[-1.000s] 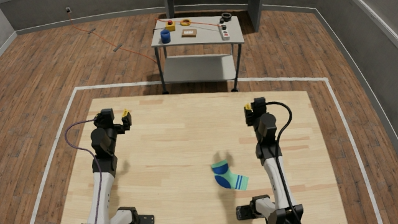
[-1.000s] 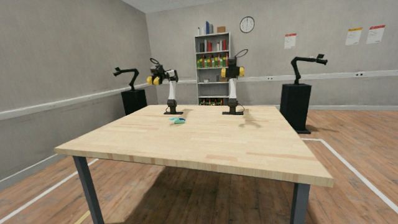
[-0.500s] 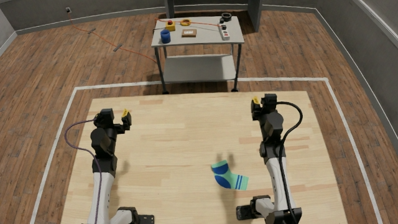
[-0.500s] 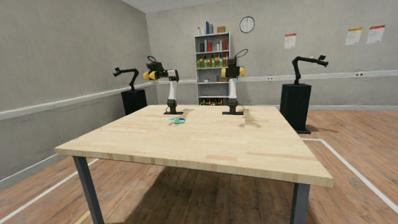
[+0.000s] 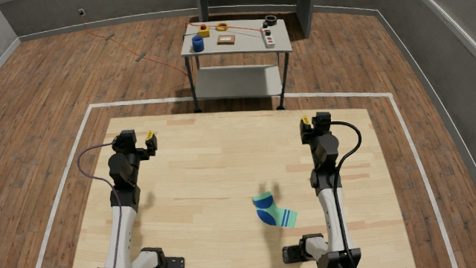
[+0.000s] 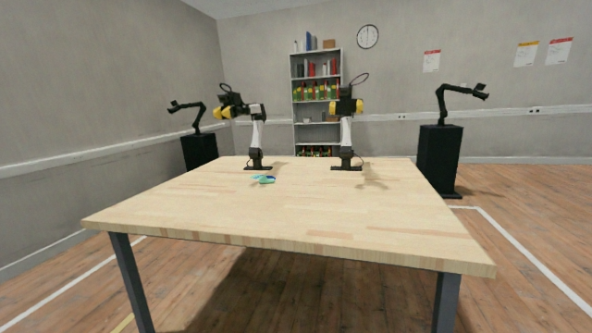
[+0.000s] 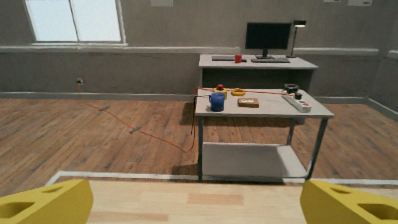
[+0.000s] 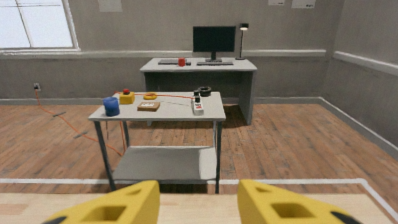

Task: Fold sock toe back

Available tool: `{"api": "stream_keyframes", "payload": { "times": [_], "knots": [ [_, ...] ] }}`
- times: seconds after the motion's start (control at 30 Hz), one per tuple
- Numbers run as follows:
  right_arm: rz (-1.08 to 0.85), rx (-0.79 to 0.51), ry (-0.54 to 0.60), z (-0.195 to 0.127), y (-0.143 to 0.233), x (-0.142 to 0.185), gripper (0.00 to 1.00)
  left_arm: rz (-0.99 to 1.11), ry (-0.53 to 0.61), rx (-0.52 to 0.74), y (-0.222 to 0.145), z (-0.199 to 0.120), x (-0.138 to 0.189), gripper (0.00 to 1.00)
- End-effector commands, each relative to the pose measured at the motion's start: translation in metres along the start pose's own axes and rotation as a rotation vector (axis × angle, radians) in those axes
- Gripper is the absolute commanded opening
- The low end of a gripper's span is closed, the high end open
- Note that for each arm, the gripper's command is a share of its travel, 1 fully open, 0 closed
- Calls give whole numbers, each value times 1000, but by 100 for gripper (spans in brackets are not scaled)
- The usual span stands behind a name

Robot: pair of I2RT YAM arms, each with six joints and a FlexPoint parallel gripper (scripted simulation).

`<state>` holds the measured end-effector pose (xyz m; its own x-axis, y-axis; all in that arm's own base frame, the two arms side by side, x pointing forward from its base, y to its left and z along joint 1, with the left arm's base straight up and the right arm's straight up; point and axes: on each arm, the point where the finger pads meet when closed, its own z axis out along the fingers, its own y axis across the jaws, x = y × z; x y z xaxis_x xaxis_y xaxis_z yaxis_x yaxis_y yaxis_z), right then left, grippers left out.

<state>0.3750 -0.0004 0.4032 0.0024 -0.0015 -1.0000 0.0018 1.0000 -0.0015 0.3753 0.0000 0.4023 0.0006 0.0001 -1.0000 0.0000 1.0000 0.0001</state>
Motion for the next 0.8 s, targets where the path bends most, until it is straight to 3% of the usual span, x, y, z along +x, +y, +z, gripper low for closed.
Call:
{"api": "stream_keyframes", "payload": {
  "times": [0.0,0.53,0.77],
  "knots": [
    [3,-9,32,4,1,12,39,-8,-4,13,-2,-2,0,100],
    [10,-13,52,6,3,22,39,-8,9,14,-2,-1,4,100],
    [10,-14,19,0,3,8,39,-8,13,14,-2,0,6,100]
  ]
}}
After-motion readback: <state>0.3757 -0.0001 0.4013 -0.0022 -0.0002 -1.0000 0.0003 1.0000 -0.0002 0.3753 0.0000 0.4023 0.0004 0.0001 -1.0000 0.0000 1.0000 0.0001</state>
